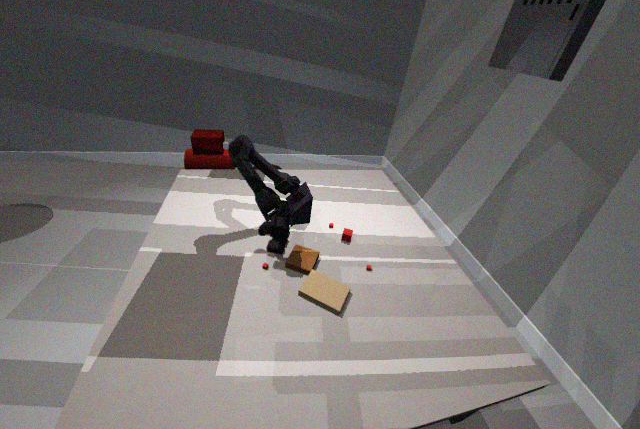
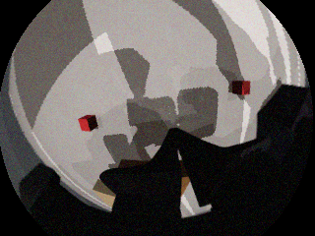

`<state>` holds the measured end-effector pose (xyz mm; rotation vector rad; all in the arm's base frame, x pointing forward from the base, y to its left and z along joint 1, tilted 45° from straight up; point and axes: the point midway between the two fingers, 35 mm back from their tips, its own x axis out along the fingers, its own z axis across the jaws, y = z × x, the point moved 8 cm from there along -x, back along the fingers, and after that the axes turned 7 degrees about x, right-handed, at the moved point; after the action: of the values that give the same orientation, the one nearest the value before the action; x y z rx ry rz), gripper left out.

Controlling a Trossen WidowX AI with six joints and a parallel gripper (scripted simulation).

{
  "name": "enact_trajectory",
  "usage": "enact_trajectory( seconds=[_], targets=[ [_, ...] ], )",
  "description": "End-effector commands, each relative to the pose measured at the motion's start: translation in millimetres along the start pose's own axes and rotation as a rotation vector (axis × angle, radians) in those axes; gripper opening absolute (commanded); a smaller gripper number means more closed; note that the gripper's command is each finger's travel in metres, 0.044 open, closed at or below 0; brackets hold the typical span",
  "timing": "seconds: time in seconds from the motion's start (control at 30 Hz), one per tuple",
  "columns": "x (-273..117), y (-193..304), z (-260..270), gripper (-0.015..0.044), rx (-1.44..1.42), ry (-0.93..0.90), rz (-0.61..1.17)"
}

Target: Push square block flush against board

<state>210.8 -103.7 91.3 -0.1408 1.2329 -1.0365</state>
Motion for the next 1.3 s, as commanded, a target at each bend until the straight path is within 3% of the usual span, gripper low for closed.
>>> enact_trajectory(
  seconds=[0.0,0.23,0.43,1.27],
  targets=[
    [0,-6,0,0.0,0.0,-0.002,0.002],
    [-55,-2,0,0.0,0.0,-0.001,0.004],
    [-55,-1,0,0.0,-0.023,-0.001,0.004],
    [-55,8,-3,0.0,-0.881,-0.002,0.005]
  ],
)
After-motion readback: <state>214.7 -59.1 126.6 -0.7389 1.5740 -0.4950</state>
